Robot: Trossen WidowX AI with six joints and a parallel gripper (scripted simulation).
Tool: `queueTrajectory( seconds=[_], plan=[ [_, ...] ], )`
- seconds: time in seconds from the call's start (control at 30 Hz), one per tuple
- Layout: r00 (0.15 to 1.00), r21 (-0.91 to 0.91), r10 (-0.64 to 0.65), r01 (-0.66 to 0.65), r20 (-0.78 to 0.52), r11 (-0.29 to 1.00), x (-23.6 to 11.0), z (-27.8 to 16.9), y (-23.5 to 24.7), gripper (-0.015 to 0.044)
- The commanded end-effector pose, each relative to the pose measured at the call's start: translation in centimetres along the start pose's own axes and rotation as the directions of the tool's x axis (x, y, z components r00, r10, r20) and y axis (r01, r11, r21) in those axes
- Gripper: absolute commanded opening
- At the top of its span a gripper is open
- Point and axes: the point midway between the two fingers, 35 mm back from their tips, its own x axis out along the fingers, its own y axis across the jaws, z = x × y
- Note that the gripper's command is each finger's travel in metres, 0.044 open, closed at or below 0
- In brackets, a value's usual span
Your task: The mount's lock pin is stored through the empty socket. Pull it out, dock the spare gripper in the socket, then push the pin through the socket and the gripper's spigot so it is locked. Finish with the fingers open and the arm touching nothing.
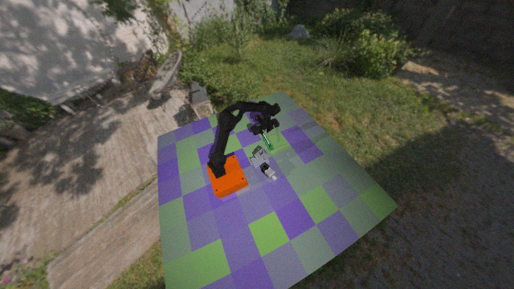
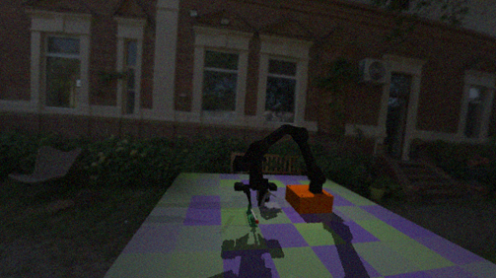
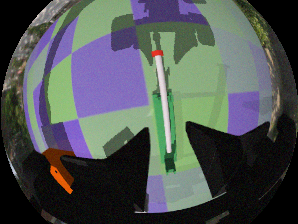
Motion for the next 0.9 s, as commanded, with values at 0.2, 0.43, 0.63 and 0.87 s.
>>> queueTrajectory(
  seconds=[0.2, 0.43, 0.63, 0.87],
  plan=[
    [1.000, -0.006, -0.012, 0.012, 0.001, 1.000, 1.5, -0.2, -0.2, 0.0180],
    [1.000, -0.006, -0.012, 0.012, 0.001, 1.000, 2.7, -0.4, -0.3, 0.0180],
    [1.000, -0.006, -0.012, 0.012, 0.001, 1.000, 3.7, -0.5, -0.3, 0.0180],
    [1.000, -0.005, -0.012, 0.012, 0.001, 1.000, 4.8, -0.6, -0.3, 0.0180]
  ],
)
